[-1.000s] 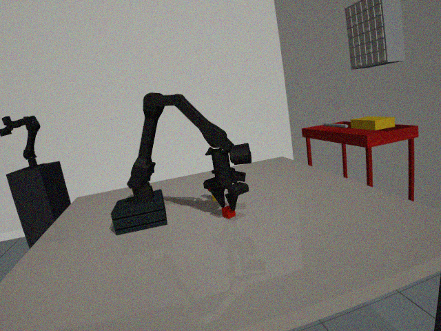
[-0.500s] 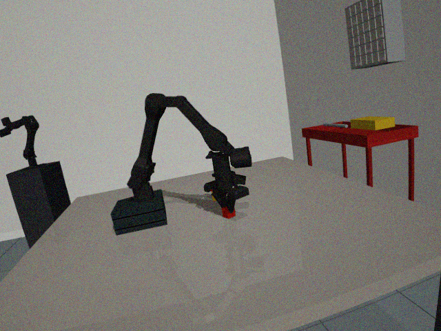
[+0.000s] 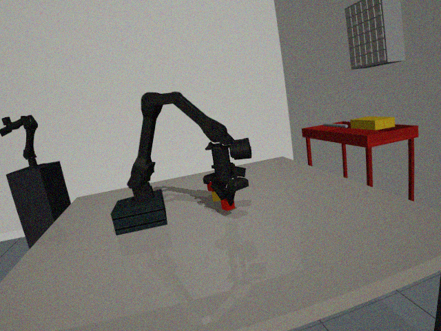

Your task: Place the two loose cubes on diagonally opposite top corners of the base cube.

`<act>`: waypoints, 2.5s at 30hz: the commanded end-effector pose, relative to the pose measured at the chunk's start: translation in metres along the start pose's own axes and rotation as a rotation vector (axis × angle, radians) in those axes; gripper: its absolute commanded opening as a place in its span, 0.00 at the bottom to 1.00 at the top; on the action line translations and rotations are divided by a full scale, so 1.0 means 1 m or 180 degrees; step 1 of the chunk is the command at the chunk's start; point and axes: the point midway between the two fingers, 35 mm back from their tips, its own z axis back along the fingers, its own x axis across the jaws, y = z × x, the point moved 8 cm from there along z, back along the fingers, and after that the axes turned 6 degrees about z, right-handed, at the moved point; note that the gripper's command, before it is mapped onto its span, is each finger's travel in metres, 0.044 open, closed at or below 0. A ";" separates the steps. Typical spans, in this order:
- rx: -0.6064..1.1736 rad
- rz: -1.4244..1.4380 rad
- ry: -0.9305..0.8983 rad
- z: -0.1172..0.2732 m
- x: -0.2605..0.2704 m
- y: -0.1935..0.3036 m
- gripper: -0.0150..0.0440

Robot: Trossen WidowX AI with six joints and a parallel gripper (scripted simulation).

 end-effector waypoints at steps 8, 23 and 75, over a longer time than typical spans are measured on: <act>-0.0009 0.0015 0.0030 0.037 -0.002 -0.001 0.43; -0.0009 0.0015 0.0030 0.080 0.003 0.002 0.43; -0.0035 -0.3930 -0.0017 0.076 0.126 -0.094 0.43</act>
